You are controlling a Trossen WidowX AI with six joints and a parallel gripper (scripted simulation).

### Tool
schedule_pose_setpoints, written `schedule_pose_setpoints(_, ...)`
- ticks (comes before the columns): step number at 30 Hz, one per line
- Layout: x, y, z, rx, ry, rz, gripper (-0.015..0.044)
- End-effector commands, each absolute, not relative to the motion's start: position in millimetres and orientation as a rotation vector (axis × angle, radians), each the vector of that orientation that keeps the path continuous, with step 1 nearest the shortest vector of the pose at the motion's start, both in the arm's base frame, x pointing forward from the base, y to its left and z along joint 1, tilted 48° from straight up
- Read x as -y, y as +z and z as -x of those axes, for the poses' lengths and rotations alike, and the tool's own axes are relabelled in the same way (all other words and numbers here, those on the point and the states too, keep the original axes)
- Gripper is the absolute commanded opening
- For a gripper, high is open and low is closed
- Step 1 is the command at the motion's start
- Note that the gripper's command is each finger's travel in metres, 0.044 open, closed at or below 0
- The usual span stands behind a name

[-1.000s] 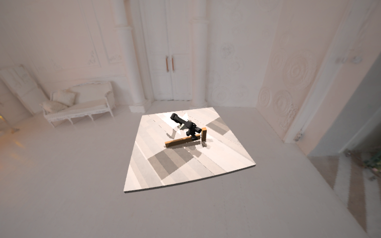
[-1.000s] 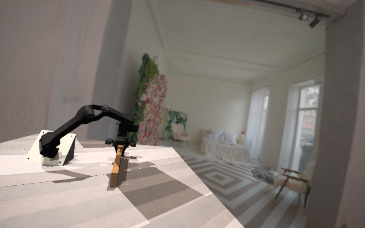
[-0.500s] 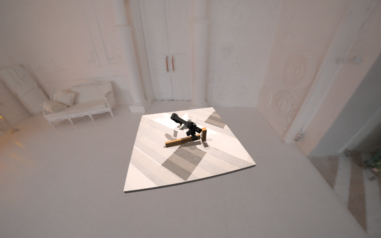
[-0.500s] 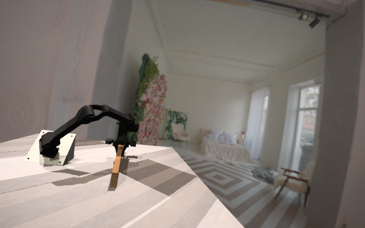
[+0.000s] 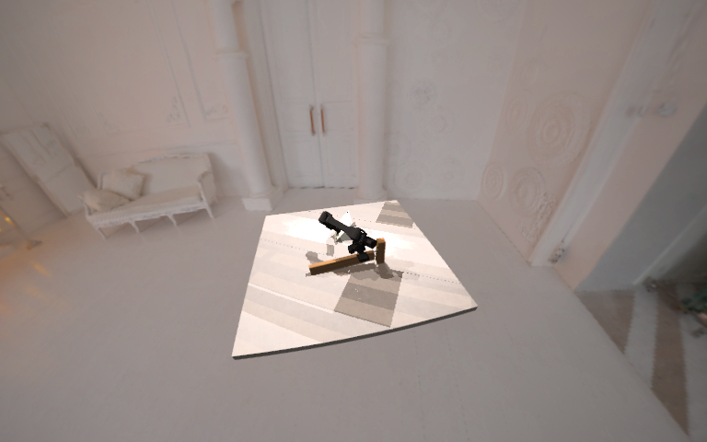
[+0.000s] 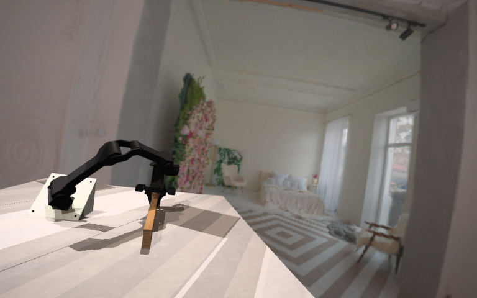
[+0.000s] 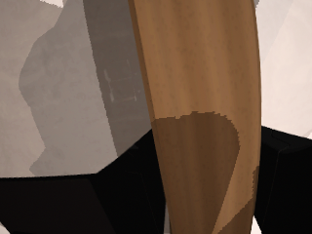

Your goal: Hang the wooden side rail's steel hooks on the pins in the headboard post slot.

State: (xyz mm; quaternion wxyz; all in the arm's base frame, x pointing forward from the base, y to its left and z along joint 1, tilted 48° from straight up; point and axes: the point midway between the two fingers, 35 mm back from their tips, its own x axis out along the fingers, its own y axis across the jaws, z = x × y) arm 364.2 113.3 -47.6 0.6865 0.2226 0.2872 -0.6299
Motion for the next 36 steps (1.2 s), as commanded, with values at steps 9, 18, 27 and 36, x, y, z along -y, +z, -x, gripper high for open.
schedule_pose_setpoints(9, -122.7, -46.4, -364.9, -0.642, -1.392, -0.507, 0.0)
schedule_pose_setpoints(18, -123.2, -47.3, -363.9, -0.642, -1.392, -0.507, 0.0)
schedule_pose_setpoints(27, -123.1, -48.7, -364.1, -0.642, -1.392, -0.507, 0.0)
schedule_pose_setpoints(36, -123.7, -49.3, -364.8, -0.642, -1.392, -0.507, 0.0)
